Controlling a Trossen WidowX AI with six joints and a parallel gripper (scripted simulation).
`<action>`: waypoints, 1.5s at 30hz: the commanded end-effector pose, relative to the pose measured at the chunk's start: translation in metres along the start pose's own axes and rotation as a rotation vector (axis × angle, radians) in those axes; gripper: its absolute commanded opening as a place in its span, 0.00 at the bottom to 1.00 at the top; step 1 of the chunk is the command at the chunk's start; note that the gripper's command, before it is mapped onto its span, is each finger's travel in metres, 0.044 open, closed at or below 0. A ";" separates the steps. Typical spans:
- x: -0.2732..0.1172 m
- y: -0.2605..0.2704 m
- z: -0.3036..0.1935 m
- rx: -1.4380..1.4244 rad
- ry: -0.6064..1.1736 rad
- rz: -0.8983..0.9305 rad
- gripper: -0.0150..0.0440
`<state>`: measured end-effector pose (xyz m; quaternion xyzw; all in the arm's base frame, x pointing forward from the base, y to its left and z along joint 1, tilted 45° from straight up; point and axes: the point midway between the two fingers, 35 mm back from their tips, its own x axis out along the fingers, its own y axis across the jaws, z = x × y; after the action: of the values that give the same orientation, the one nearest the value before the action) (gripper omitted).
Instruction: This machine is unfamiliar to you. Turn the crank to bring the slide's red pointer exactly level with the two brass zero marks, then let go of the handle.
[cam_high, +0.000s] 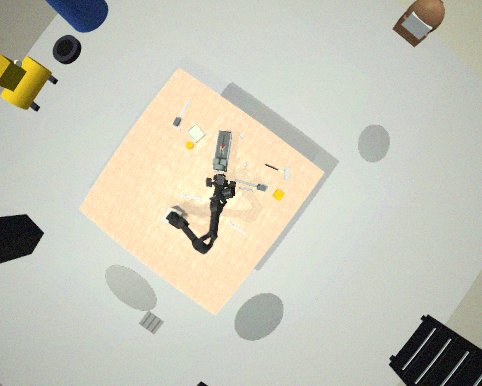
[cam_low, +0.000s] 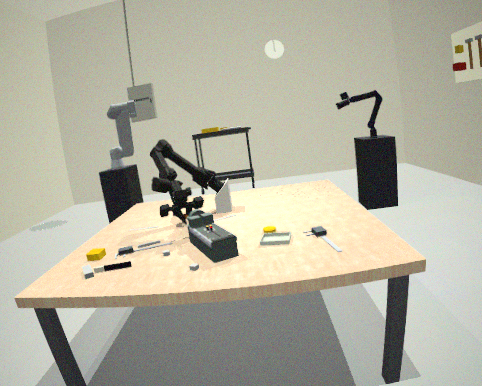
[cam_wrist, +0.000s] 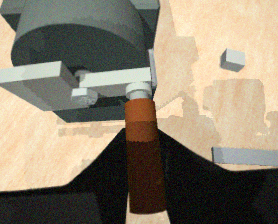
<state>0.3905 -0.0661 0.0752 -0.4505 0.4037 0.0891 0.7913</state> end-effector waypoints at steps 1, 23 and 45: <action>-0.007 0.001 0.007 0.000 -0.010 -0.002 0.25; -0.018 0.018 0.018 0.001 -0.010 -0.001 0.25; -0.019 0.035 0.019 0.001 -0.010 0.000 0.25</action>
<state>0.3753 -0.0328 0.0764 -0.4508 0.3978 0.0826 0.7948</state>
